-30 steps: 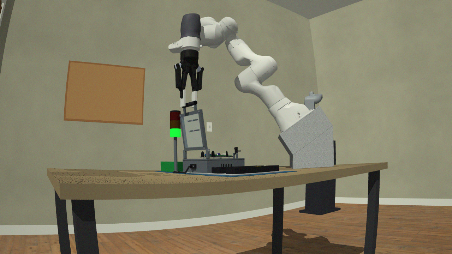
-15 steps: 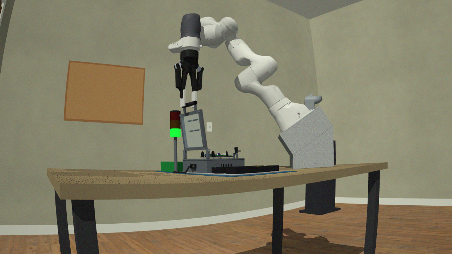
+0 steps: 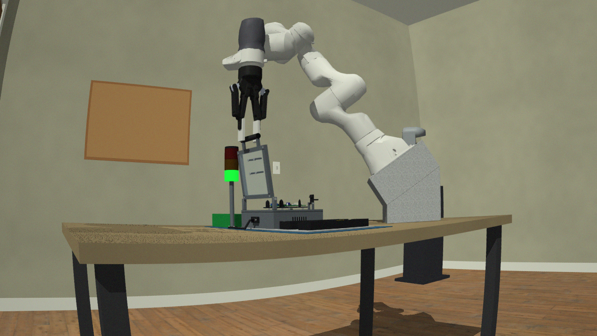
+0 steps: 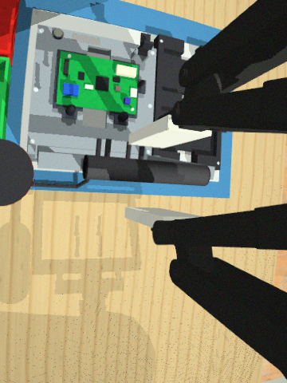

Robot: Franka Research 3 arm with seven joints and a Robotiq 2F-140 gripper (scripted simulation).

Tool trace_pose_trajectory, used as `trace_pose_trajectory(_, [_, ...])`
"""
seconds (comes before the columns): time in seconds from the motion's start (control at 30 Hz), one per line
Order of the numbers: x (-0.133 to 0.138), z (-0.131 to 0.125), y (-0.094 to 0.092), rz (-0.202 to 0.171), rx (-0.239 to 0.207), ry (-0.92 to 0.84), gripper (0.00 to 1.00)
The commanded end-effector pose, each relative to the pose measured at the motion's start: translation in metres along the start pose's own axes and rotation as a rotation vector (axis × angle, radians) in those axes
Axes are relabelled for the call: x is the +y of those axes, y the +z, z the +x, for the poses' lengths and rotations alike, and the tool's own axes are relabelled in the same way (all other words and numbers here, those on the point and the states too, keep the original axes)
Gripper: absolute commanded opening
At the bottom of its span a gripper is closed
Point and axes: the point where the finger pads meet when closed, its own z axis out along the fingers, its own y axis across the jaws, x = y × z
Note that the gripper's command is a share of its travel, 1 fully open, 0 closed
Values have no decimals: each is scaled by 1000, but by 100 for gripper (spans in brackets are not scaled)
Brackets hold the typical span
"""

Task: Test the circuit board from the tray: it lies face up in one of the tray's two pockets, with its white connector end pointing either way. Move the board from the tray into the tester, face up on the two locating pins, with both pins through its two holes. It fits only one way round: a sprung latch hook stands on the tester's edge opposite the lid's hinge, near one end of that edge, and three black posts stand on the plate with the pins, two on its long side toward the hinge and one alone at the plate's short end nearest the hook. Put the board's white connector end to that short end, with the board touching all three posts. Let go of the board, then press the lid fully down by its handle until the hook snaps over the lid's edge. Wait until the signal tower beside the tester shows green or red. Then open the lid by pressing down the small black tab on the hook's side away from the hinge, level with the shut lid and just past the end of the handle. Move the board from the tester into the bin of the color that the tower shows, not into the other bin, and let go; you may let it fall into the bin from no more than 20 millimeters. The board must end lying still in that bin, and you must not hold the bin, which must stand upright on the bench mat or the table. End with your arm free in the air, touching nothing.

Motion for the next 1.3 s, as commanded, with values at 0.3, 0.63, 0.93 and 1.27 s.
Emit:
trace_pose_trajectory(0.3, [-1, 0, -17, 3, 0, -4, 30])
trace_pose_trajectory(0.63, [-1, 0, -39, 3, 0, -4, 30])
trace_pose_trajectory(0.93, [-1, 0, -43, 3, 0, -4, 58])
trace_pose_trajectory(1.27, [-1, 0, -43, 3, 0, -4, 58])
